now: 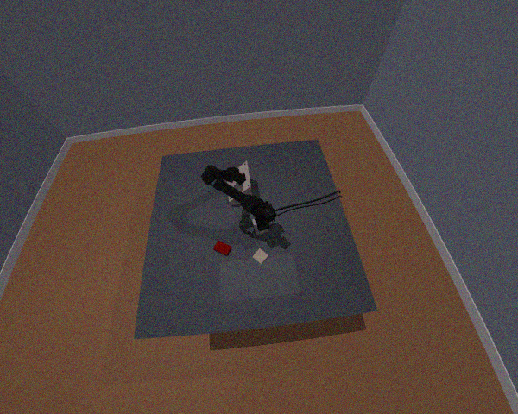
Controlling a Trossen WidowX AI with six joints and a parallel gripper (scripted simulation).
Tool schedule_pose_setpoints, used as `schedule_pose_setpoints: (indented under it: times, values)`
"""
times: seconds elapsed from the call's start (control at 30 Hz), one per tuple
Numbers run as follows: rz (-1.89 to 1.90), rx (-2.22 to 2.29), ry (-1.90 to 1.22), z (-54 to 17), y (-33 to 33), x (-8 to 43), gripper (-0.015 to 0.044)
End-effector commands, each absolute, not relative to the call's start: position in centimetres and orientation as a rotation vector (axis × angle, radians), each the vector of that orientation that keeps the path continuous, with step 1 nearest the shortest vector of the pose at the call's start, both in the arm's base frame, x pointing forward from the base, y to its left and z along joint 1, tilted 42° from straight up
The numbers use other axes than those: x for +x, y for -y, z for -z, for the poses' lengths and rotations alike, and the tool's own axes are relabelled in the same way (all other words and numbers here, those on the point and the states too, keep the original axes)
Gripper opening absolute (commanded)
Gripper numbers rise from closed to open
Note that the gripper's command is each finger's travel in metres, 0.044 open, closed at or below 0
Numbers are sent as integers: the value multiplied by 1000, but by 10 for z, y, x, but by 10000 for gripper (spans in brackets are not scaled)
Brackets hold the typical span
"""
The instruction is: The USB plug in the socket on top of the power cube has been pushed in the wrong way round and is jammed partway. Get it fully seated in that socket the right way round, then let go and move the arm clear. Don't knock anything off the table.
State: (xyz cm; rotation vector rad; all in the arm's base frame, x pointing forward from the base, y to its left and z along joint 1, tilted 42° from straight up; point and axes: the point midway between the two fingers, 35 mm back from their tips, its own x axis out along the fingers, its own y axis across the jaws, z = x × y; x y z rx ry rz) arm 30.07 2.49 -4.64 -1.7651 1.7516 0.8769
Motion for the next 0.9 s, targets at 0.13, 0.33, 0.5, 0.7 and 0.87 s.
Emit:
schedule_pose_setpoints:
  times: [0.13, 0.33, 0.5, 0.7, 0.87]
  values:
    - [-877, -1765, -1752, 46, -25, 301, 95]
    - [-877, -1765, -1752, 46, -25, 301, 95]
    - [-877, -1765, -1752, 46, -25, 301, 95]
    - [-876, -1765, -1751, 45, -26, 301, 95]
    - [-876, -1765, -1751, 41, -29, 301, 95]
